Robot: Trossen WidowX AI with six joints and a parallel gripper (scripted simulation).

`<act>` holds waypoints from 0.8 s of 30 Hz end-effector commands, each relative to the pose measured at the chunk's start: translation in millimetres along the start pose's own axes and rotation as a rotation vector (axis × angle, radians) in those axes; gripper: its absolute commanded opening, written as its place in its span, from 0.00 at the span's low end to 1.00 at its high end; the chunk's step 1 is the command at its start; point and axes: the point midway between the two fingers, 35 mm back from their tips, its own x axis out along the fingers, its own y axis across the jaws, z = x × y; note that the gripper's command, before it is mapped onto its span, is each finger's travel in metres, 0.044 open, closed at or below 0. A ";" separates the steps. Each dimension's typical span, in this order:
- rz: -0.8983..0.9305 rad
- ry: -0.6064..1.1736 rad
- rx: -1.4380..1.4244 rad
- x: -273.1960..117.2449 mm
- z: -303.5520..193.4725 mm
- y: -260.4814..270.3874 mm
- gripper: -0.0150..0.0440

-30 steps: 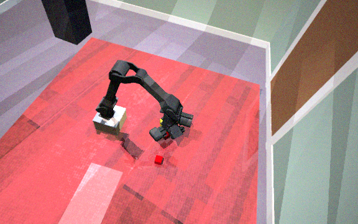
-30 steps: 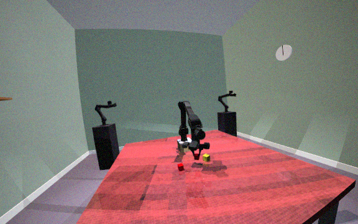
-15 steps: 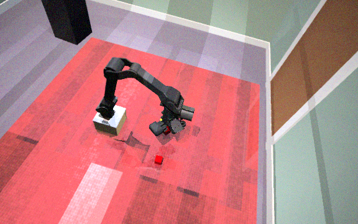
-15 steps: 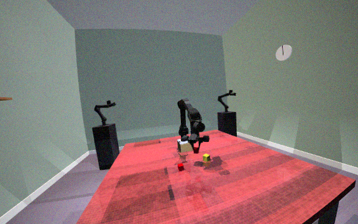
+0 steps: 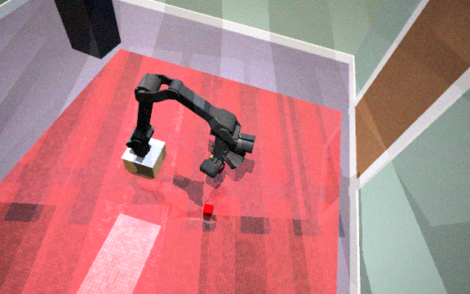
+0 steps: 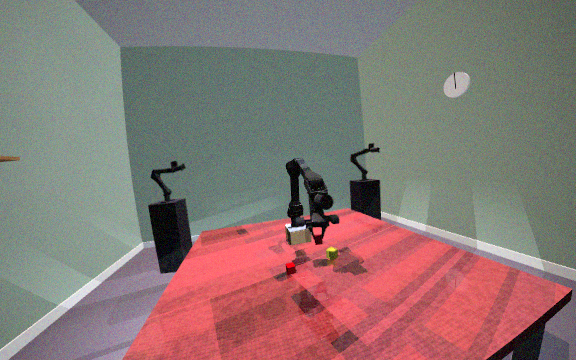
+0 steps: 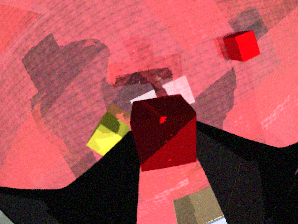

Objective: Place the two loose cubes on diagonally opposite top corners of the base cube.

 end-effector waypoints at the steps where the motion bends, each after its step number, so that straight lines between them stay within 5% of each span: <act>1: -0.005 -0.001 -0.191 4.4 -6.2 6.8 0.43; 24: -0.002 0.002 -1.118 24.2 -37.6 37.9 0.43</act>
